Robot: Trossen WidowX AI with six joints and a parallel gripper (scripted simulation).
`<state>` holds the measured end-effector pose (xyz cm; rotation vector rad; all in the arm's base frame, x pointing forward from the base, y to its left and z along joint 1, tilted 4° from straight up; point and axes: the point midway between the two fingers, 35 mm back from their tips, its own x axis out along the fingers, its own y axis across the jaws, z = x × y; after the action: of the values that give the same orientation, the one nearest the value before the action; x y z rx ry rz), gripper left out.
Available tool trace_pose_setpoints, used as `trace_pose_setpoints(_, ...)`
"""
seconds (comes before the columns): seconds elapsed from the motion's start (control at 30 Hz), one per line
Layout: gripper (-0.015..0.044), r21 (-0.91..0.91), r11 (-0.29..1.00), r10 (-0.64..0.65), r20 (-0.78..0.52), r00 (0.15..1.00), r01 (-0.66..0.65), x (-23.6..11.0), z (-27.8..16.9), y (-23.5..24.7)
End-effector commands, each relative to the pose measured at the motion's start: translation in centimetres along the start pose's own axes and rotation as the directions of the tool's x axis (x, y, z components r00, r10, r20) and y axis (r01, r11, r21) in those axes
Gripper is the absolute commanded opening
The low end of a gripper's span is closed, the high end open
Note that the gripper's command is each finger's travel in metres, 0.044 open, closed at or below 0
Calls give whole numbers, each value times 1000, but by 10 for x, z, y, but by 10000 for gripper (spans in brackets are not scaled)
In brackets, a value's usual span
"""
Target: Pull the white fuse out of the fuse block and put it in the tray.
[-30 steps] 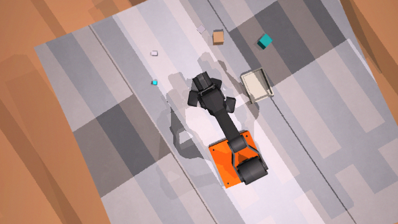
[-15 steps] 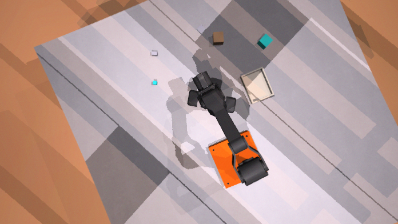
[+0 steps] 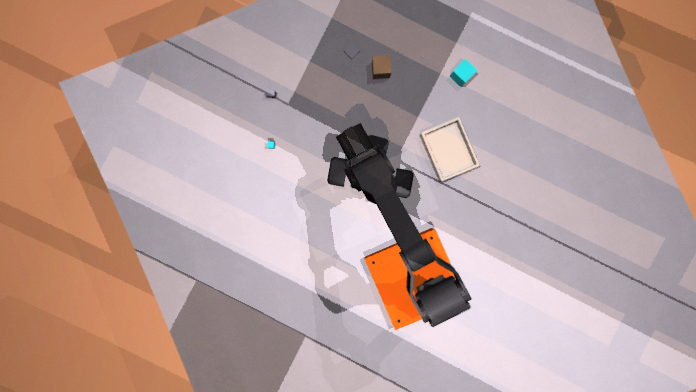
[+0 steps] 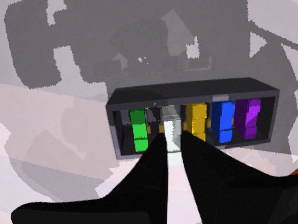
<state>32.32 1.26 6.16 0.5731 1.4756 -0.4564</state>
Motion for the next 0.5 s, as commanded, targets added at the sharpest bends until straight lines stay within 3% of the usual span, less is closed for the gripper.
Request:
trace_pose_setpoints(0.0,0,-3,1000,1,-1,1000,-1,-2,0,0)
trace_pose_setpoints(0.47,0,-4,1000,1,-2,1000,-1,-9,0,0)
